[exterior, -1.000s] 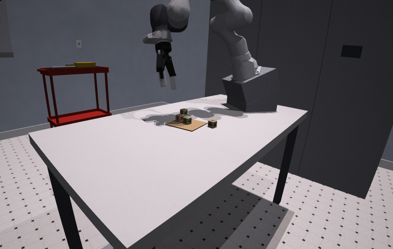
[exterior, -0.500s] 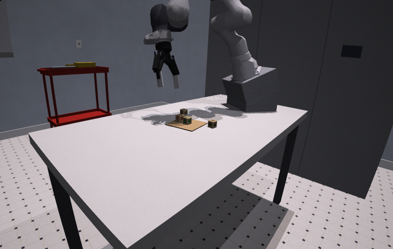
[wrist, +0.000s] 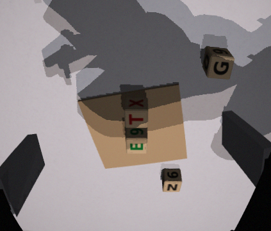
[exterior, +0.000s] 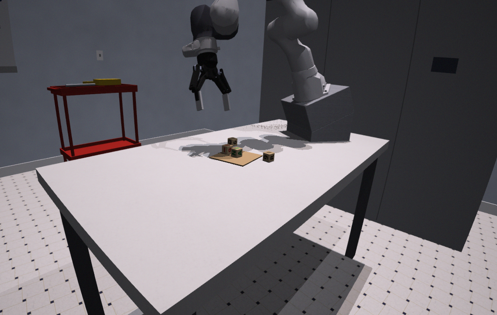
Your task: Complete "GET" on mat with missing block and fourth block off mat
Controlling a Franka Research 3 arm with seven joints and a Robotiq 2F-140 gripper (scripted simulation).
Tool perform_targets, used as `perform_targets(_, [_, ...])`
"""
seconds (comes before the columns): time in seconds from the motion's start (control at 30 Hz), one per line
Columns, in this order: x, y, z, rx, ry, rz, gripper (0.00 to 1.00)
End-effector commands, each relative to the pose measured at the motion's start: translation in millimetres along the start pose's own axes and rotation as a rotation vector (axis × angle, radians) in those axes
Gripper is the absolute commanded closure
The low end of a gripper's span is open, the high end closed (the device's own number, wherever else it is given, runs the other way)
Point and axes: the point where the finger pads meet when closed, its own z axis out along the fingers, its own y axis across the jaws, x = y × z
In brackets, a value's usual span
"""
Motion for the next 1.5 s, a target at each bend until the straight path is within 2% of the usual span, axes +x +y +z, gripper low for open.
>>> perform_targets(0.0, [-2,2,-0.4,-0.002,-0.005,0.139,0.0])
perform_targets(1.47, [3,17,-2.2,-0.012,0.004,0.779,0.0])
